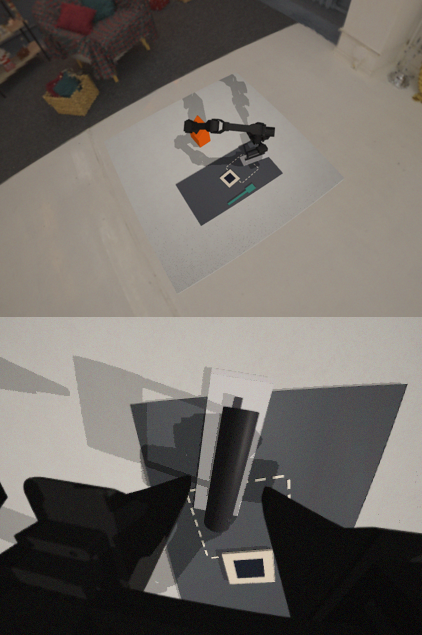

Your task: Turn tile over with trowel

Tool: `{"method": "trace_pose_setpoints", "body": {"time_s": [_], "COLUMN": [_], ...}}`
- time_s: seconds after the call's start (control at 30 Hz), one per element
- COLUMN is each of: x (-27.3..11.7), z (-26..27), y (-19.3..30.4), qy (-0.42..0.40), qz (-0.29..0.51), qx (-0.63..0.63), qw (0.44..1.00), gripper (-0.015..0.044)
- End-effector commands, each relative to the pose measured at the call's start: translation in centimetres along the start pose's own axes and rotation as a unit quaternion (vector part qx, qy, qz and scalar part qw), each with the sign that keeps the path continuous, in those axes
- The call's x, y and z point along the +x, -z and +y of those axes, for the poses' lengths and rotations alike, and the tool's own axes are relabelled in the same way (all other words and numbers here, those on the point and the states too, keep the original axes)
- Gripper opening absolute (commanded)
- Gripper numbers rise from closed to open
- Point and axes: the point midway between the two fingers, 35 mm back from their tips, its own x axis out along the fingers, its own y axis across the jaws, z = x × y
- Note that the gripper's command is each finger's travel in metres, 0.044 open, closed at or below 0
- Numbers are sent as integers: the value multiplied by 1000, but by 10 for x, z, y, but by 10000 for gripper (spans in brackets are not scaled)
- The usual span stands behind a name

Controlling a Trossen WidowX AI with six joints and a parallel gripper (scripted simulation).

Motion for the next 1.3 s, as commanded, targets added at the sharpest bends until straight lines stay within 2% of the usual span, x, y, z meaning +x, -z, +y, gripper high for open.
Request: {"method": "trace_pose_setpoints", "body": {"time_s": [0.0,1.1,1.27], "x": [0,45,45], "z": [-2,-2,-2], "y": [5,6,6], "qy": [-4,-4,-4], "qz": [0,1,1], "qx": [21,24,24], "qw": [1000,1000,1000], "gripper": [270,270,139]}}
